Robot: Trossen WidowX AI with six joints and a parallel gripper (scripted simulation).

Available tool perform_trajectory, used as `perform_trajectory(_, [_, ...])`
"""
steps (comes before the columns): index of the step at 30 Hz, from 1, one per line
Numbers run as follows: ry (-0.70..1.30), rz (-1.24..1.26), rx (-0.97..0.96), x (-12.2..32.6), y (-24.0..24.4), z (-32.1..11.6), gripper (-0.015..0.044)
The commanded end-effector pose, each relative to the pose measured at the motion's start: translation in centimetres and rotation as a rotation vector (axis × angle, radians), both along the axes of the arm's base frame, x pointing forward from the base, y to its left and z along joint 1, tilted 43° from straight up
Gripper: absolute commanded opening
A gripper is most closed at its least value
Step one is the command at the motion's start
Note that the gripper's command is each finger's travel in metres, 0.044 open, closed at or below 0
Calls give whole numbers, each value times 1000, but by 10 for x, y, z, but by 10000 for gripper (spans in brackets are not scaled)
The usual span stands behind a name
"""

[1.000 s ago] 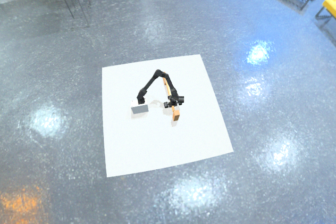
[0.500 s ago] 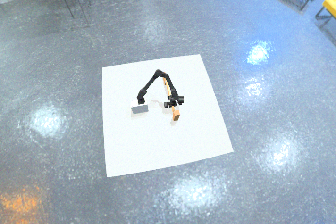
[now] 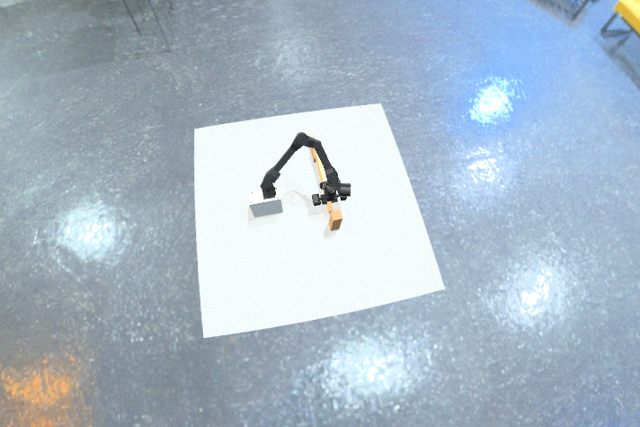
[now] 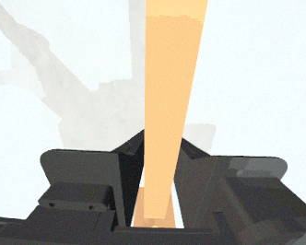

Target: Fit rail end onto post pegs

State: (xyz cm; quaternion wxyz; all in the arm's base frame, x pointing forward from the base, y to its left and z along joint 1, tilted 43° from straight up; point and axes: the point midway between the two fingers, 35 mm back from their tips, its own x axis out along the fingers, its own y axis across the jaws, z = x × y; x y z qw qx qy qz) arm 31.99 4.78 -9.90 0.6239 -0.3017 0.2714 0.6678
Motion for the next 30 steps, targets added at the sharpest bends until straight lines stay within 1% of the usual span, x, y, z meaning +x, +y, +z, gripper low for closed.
perform_trajectory(1, [-13, -7, 6, 3, -4, 5, 0])
perform_trajectory(30, [-13, -7, 6, 5, -13, 16, 0])
